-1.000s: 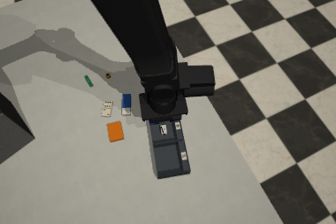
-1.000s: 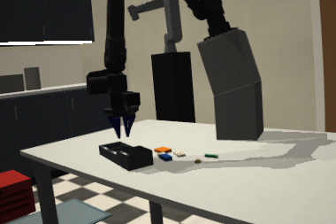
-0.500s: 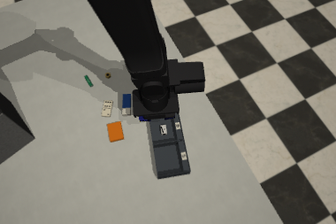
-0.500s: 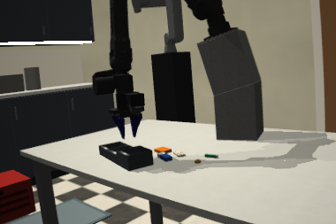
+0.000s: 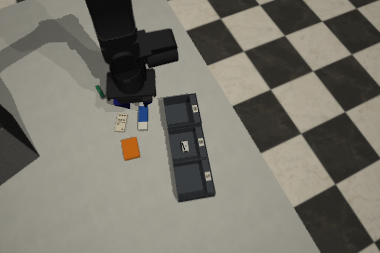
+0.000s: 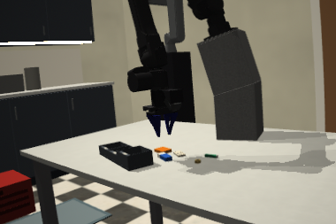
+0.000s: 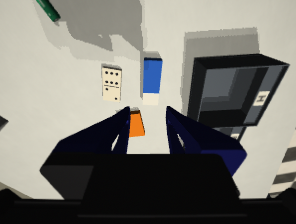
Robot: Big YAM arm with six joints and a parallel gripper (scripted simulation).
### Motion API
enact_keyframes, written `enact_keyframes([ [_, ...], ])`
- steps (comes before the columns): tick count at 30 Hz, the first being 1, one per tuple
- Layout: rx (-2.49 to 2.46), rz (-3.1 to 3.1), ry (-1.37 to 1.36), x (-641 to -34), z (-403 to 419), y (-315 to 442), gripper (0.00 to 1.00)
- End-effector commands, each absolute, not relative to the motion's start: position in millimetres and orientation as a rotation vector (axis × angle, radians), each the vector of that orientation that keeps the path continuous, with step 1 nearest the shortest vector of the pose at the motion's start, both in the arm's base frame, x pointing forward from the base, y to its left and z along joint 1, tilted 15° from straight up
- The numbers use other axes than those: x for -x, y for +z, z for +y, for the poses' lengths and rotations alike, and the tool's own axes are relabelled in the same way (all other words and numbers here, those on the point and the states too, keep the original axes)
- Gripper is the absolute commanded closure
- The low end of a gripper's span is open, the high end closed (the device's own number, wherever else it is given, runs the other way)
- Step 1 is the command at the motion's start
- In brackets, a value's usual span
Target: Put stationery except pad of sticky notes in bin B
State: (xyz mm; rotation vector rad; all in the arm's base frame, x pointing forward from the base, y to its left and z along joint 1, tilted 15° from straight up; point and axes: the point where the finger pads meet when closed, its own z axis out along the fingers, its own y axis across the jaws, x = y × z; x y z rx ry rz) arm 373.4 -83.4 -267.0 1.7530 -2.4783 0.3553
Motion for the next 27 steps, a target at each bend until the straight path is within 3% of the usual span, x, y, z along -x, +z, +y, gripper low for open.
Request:
enact_keyframes([
  [1, -1.713, -2.538, 0.396, -381, -73, -261, 0.62],
  [27, -1.708, -2.534, 0.382, -381, -84, -262, 0.62],
])
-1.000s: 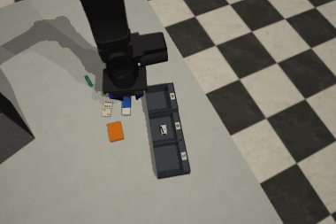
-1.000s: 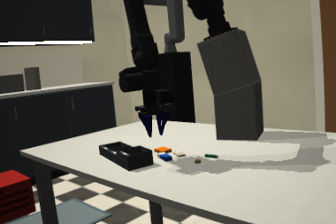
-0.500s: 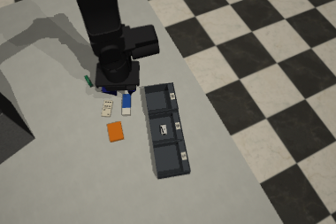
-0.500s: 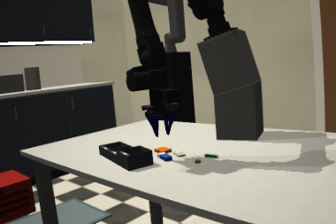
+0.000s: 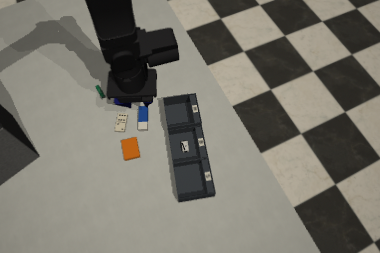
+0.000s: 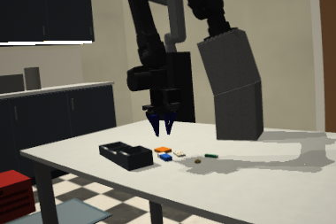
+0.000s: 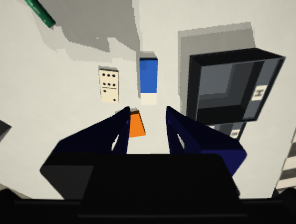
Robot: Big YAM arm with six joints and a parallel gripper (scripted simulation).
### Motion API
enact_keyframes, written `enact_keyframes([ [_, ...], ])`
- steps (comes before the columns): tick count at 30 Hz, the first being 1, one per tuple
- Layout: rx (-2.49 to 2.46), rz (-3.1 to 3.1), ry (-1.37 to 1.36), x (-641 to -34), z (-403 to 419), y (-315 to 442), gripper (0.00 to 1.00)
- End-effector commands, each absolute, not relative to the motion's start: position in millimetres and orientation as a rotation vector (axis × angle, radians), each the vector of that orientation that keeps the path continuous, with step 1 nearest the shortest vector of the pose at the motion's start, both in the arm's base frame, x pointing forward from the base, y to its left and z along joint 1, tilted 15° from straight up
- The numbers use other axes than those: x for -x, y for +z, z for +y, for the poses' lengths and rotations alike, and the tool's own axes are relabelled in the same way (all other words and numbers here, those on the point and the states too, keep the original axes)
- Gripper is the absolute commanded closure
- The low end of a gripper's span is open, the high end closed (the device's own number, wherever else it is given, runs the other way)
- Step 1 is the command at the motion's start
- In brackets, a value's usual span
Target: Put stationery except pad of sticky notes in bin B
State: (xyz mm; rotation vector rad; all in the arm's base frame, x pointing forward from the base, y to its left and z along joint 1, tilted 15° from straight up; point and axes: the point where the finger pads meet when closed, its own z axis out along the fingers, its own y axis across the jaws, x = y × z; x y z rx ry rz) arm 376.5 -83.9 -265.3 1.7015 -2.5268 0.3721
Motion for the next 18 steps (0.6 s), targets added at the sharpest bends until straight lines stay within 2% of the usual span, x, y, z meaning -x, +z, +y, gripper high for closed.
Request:
enact_keyframes([
  [1, -1.698, -2.534, 0.375, -377, -88, -266, 0.62],
  [13, -1.707, -2.53, 0.377, -381, -87, -265, 0.62],
  [18, -1.703, -2.534, 0.378, -381, -94, -288, 0.62],
])
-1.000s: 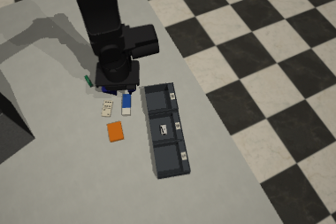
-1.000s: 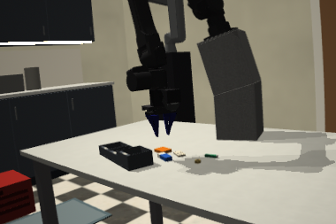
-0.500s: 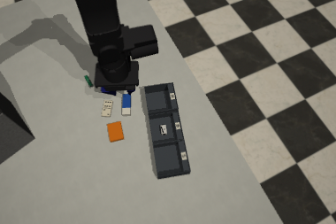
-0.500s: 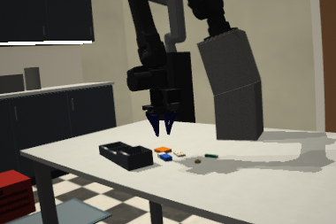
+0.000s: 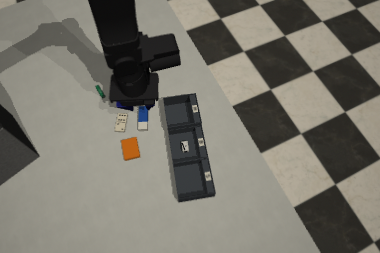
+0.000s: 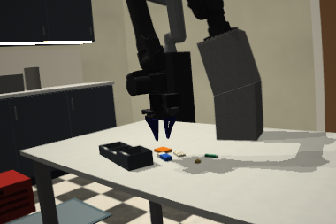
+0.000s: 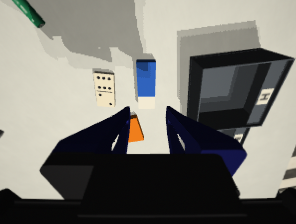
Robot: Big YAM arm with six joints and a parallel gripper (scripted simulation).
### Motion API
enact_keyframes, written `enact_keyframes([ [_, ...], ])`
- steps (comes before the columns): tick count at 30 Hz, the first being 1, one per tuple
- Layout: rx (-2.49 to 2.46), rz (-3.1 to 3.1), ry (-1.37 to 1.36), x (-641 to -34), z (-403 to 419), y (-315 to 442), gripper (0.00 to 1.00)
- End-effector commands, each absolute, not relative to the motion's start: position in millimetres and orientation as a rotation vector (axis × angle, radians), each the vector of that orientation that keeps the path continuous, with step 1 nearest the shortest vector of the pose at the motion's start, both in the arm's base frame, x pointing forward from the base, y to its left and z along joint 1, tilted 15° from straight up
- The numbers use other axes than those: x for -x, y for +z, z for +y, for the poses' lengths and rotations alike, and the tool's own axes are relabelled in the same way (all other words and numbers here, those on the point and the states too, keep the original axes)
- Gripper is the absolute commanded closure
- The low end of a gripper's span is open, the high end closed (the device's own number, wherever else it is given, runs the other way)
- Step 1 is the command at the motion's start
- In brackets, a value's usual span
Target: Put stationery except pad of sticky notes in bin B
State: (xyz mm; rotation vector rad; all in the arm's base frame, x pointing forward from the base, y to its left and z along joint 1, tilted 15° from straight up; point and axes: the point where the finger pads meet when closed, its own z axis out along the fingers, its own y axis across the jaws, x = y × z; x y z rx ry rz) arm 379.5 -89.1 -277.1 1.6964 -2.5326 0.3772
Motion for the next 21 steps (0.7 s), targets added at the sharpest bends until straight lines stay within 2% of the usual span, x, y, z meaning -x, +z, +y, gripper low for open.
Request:
enact_keyframes([
  [1, -1.703, -2.534, 0.378, -381, -95, -292, 0.62],
  [9, -1.703, -2.533, 0.377, -385, -102, -323, 0.62],
  [15, -1.724, -2.532, 0.397, -402, -100, -313, 0.62],
  [21, -1.703, -2.527, 0.368, -382, -104, -336, 0.62],
])
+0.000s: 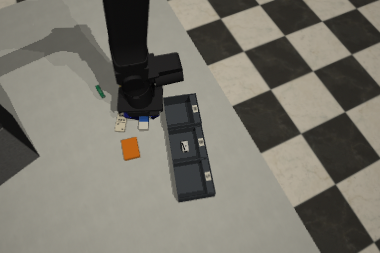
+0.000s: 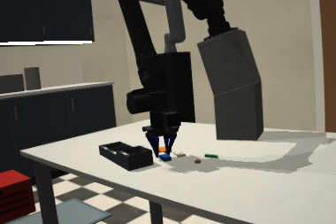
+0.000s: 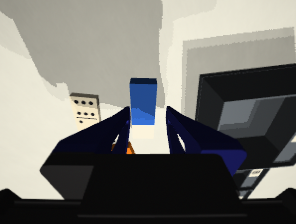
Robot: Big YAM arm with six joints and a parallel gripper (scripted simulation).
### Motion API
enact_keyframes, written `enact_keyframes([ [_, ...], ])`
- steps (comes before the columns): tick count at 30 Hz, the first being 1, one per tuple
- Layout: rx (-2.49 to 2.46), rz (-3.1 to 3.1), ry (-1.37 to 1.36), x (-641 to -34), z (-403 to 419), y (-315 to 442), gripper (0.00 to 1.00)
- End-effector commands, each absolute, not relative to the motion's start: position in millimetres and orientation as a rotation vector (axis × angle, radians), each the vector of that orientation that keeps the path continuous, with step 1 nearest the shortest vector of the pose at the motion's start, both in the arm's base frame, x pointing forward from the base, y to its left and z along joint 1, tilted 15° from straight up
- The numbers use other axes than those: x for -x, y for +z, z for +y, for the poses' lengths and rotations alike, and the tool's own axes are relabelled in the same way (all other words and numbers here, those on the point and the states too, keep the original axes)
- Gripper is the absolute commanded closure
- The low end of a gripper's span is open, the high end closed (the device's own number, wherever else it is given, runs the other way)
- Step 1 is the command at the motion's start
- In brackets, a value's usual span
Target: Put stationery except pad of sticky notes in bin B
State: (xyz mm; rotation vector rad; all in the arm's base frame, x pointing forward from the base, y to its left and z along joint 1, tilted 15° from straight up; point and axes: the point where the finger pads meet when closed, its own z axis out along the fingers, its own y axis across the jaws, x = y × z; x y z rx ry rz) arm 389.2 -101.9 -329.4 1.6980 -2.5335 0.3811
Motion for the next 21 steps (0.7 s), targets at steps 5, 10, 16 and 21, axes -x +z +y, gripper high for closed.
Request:
enact_keyframes([
  [5, -1.715, -2.541, 0.404, -398, -105, -329, 0.62],
  [10, -1.708, -2.545, 0.402, -399, -107, -325, 0.62],
  [16, -1.707, -2.531, 0.379, -388, -102, -333, 0.82],
  [21, -1.707, -2.531, 0.379, -388, -102, -333, 0.82],
])
